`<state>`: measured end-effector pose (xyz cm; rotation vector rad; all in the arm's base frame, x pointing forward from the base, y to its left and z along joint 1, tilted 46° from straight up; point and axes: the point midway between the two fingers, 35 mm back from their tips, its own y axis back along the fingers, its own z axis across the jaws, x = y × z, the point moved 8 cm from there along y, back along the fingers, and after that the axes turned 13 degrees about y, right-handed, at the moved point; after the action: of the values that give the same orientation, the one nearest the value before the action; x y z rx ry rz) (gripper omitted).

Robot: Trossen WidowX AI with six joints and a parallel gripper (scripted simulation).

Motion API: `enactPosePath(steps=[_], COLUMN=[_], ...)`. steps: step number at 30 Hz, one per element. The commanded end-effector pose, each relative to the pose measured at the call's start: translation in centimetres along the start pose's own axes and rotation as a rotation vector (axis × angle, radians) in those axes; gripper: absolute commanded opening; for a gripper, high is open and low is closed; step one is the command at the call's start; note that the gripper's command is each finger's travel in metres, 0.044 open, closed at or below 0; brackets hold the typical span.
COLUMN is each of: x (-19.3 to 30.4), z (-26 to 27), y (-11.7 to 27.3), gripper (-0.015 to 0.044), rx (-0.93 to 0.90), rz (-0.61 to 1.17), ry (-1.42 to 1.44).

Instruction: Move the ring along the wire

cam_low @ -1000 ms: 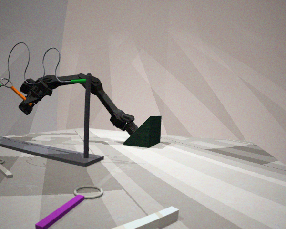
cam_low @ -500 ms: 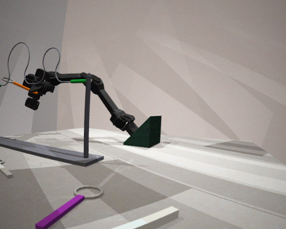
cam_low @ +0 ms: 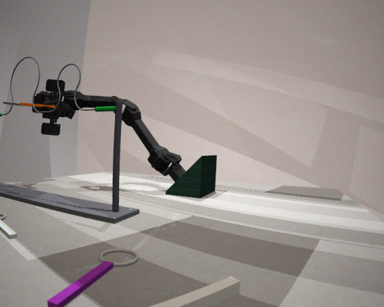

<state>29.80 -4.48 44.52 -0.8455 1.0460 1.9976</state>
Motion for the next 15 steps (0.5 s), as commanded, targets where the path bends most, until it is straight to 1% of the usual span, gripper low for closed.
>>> enactPosePath(steps=[1, 12, 15], x=[-0.3, -1.5, -1.6], z=[1.2, 3.5, 4.0], y=[0.2, 0.5, 0.3], gripper=[-0.015, -0.015, -0.015], rx=[-0.051, -0.161, -0.165], rz=[-0.011, -0.031, -0.054], ry=[-0.083, -0.289, -0.321])
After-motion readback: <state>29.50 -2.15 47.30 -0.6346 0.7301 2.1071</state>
